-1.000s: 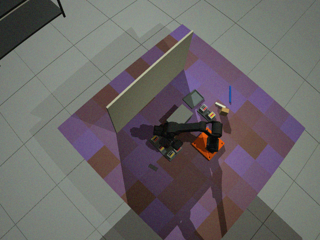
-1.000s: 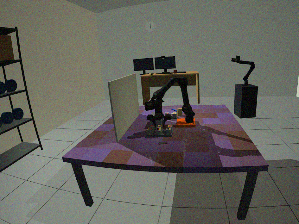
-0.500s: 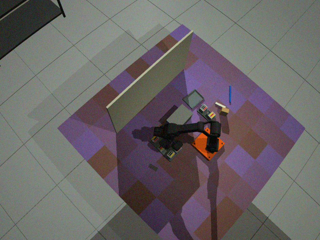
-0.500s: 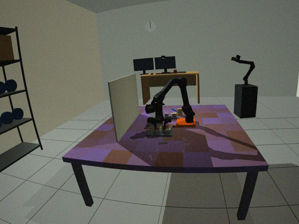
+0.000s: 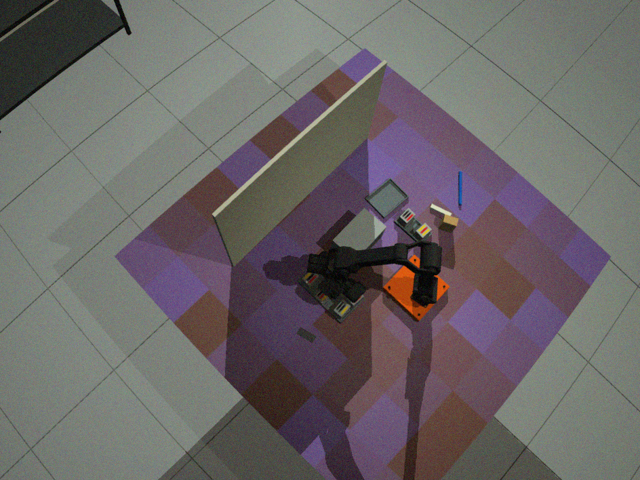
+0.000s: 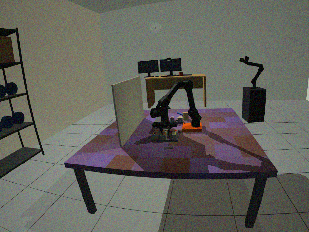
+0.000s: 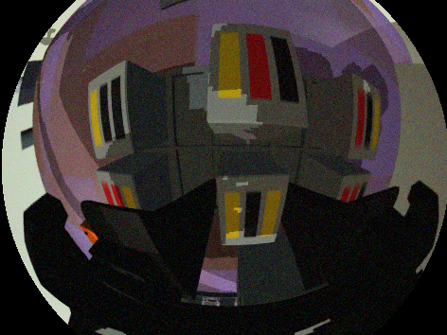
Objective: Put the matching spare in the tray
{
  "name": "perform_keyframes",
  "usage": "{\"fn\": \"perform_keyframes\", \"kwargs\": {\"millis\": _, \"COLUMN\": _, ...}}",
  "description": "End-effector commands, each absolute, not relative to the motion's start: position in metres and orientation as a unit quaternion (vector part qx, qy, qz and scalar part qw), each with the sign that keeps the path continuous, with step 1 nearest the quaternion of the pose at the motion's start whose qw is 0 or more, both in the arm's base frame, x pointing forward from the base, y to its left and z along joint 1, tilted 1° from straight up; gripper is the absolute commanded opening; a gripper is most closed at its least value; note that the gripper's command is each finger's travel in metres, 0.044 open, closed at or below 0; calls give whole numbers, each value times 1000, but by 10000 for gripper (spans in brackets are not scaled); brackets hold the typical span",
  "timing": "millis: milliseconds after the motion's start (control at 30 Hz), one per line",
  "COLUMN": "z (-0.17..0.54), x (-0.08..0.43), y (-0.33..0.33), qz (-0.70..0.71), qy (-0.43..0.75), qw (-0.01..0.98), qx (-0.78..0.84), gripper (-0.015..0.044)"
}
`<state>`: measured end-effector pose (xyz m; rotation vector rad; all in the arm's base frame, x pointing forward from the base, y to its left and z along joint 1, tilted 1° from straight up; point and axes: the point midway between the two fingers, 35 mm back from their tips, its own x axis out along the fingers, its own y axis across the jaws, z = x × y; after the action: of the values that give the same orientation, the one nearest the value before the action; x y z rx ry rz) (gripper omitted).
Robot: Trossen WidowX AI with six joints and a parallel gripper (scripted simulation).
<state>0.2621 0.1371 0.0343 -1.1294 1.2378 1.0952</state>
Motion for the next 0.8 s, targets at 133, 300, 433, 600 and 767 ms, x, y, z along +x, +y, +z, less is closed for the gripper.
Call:
{"fn": "perform_keyframes", "kwargs": {"millis": 133, "z": 34, "x": 262, "y": 137, "qz": 461, "qy": 521, "qw": 540, "qx": -475, "gripper": 129}}
{"fn": "perform_keyframes", "kwargs": {"millis": 300, "z": 34, "x": 262, "y": 137, "qz": 461, "qy": 521, "qw": 540, "qx": -475, "gripper": 17}}
{"fn": "perform_keyframes", "kwargs": {"millis": 433, "z": 34, "x": 262, "y": 137, "qz": 461, "qy": 521, "qw": 540, "qx": -475, "gripper": 0}}
{"fn": "perform_keyframes", "kwargs": {"millis": 600, "z": 35, "x": 262, "y": 137, "qz": 461, "qy": 521, "qw": 540, "qx": -475, "gripper": 0}}
{"fn": "perform_keyframes", "kwargs": {"millis": 767, "z": 61, "x": 264, "y": 138, "qz": 461, "qy": 521, "qw": 539, "qx": -475, "gripper": 0}}
